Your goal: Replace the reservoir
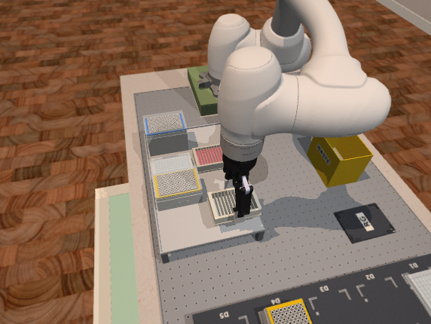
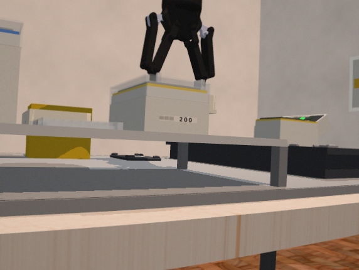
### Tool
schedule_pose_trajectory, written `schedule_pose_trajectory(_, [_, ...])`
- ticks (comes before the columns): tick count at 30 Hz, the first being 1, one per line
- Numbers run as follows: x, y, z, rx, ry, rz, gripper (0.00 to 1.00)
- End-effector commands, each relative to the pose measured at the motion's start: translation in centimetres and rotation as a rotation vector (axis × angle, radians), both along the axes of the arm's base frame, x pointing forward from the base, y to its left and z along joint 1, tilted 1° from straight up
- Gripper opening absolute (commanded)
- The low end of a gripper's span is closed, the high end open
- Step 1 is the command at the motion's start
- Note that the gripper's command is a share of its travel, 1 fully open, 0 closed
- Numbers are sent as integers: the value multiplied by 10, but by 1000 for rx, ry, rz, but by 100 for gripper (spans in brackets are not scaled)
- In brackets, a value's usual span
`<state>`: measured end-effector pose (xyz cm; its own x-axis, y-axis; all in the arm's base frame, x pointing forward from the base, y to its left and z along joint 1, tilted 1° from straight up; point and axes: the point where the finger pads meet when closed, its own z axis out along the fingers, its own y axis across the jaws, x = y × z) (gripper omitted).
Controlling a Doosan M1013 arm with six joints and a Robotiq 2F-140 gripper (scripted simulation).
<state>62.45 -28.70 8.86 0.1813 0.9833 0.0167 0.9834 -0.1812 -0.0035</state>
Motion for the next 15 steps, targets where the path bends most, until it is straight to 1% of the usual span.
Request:
schedule_pose_trajectory(1, [0, 0, -5, 0, 0, 0, 0])
schedule_pose_trajectory(15, [0, 0, -25, 0, 0, 0, 0])
